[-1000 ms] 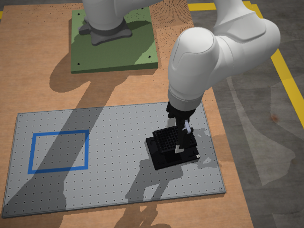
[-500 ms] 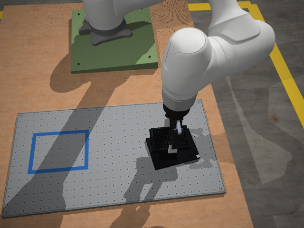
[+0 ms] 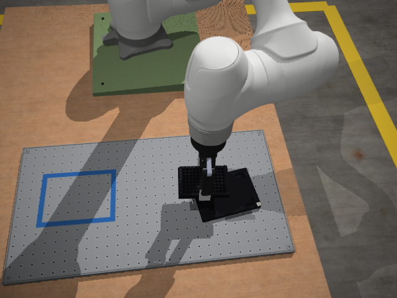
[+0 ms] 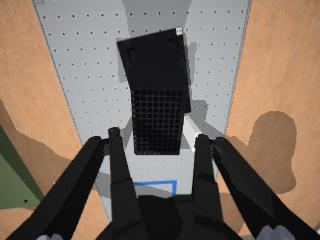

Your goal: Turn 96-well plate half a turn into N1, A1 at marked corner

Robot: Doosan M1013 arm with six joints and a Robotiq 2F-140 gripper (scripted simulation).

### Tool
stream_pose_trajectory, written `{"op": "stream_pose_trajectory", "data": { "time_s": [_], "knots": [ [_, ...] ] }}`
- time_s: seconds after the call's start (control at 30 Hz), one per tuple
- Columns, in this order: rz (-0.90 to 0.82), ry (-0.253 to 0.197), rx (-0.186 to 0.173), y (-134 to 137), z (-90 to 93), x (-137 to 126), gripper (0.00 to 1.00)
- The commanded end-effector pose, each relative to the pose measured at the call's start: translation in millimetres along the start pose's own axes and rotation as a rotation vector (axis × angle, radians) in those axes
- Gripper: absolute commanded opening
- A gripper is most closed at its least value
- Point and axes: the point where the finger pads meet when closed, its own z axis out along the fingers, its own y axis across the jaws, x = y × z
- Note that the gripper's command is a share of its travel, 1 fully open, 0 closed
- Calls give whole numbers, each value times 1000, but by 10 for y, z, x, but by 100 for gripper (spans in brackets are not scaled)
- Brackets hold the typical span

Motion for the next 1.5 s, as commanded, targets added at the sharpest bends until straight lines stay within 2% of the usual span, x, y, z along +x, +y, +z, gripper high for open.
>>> {"op": "stream_pose_trajectory", "data": {
  "time_s": [0.0,1.47],
  "knots": [
    [0,0,0,0,0,-44,0],
    [0,0,0,-15,41,-1343,0]
  ]
}}
